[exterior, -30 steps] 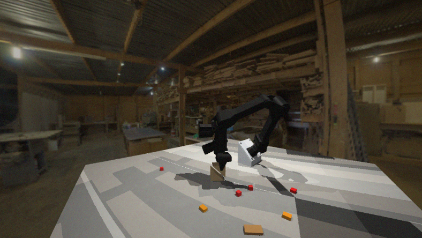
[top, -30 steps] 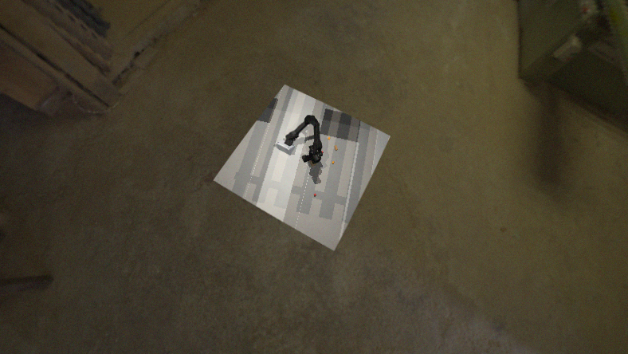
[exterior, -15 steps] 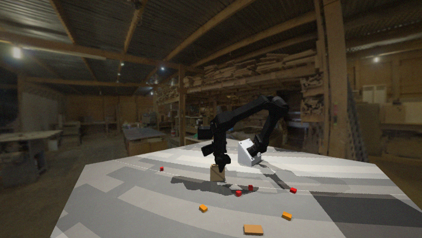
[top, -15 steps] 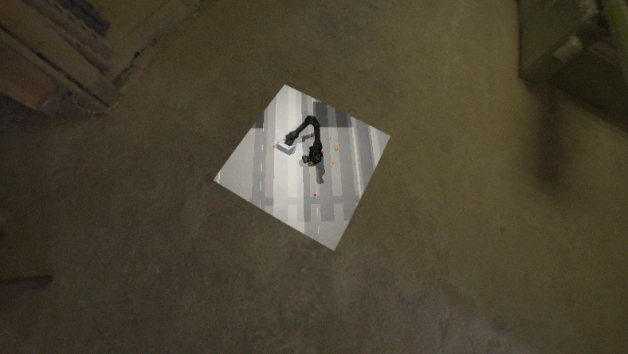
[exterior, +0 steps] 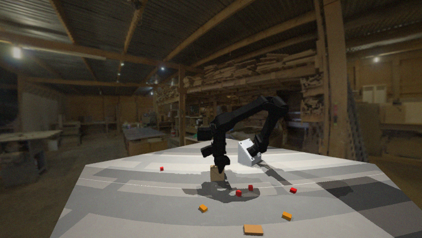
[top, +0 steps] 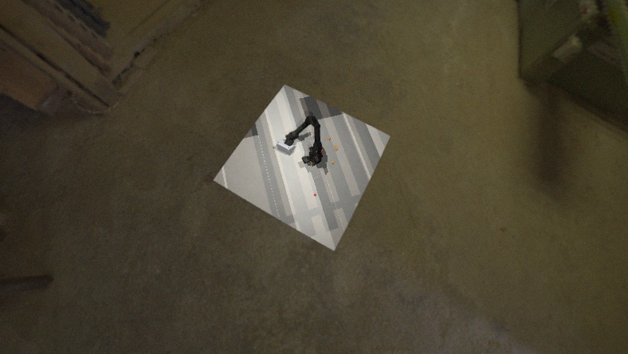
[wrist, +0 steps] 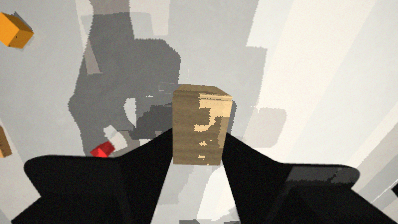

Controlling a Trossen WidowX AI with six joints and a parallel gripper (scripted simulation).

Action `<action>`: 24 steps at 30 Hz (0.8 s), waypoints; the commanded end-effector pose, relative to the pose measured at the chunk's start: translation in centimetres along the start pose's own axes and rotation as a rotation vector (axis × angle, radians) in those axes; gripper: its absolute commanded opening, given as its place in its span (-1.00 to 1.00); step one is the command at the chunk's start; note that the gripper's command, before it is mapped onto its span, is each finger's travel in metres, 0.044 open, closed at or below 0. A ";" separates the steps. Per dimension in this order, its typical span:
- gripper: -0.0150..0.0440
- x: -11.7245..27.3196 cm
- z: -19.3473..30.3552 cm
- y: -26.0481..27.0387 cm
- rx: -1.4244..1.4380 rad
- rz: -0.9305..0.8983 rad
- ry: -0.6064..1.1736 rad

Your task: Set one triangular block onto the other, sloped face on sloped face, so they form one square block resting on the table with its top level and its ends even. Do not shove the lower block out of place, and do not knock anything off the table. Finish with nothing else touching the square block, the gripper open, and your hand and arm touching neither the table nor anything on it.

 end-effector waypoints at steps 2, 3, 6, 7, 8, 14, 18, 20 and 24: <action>-0.49 0.0 0.0 0.0 -0.007 -0.004 -0.001; -0.49 0.0 0.0 0.0 -0.007 -0.004 -0.001; -0.49 -0.1 -0.1 0.0 -0.007 -0.004 -0.001; -0.49 -0.1 -0.1 0.0 -0.007 -0.004 -0.001; -0.49 -0.1 -0.1 0.0 -0.008 -0.004 -0.001; -0.49 -0.2 -0.1 0.0 -0.009 -0.005 0.000; -0.49 -0.2 -0.1 0.0 -0.006 -0.003 0.000; -0.49 -0.2 -0.1 0.0 -0.003 0.000 0.000; -0.49 -0.2 -0.1 0.0 -0.008 -0.003 0.000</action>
Point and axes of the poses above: the point midway between the two fingers, 35 mm back from their tips, its own x axis back along the fingers, its own y axis across the jaws, z = x × y, the point moved 4 cm from there along x, back along the fingers, and after that the axes turned 1 degree about x, right-handed, at the moved point
